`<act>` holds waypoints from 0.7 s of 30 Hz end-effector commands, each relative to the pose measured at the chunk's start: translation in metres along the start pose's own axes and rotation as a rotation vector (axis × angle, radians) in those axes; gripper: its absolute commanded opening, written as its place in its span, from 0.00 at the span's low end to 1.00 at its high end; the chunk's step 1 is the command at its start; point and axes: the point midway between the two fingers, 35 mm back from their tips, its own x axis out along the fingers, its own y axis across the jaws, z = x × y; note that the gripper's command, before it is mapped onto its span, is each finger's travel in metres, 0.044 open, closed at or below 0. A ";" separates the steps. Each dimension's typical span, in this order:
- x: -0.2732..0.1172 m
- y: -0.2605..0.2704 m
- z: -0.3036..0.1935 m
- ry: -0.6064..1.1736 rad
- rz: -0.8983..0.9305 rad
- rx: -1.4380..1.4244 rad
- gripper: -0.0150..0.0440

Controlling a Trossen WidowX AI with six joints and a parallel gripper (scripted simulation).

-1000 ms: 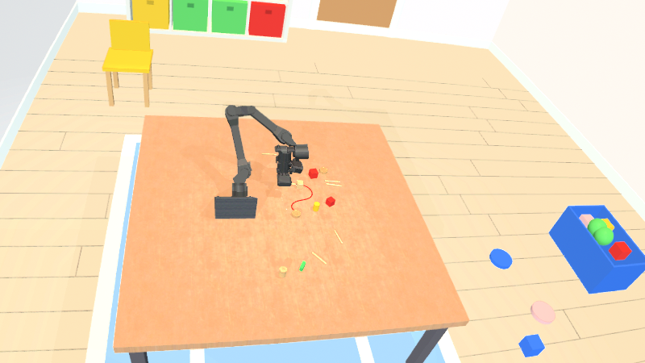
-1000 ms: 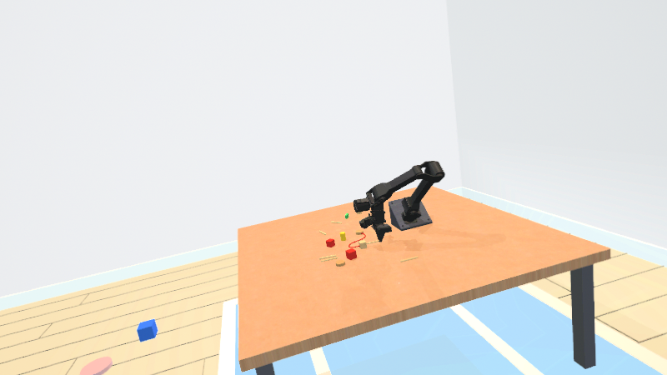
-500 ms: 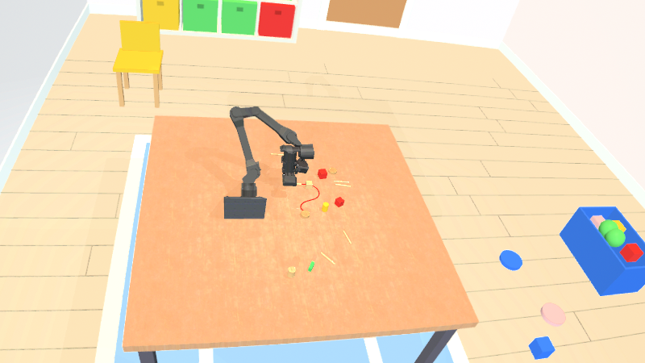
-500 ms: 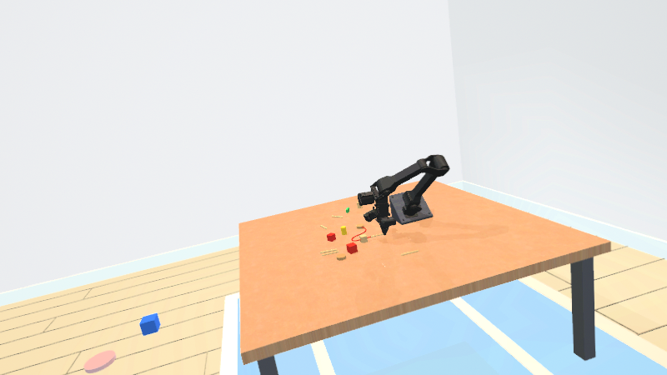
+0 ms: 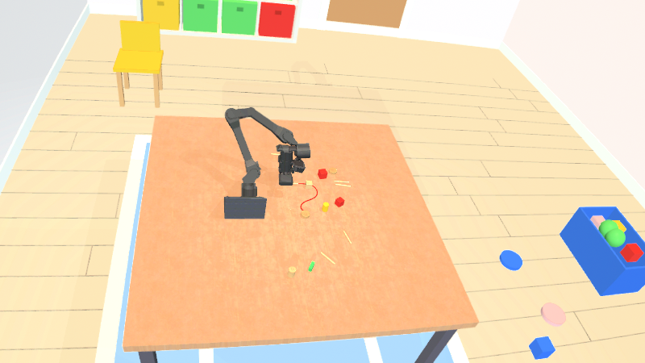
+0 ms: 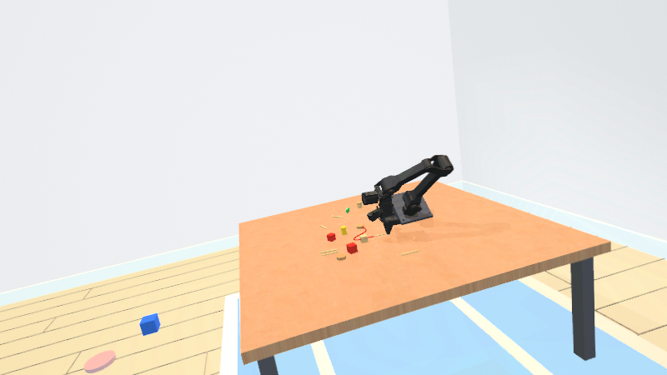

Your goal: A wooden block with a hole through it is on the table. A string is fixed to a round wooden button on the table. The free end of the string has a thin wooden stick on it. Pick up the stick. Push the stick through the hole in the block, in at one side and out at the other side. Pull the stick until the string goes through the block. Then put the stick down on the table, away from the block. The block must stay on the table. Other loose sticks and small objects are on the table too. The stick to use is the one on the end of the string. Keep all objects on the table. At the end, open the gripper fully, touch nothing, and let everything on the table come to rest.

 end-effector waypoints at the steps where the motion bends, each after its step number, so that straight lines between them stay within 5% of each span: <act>1: -0.001 -0.001 -0.003 0.001 0.000 0.009 0.25; 15: 0.010 0.000 -0.018 0.001 0.003 0.006 0.25; 21: 0.008 0.000 -0.016 0.003 0.002 0.005 0.52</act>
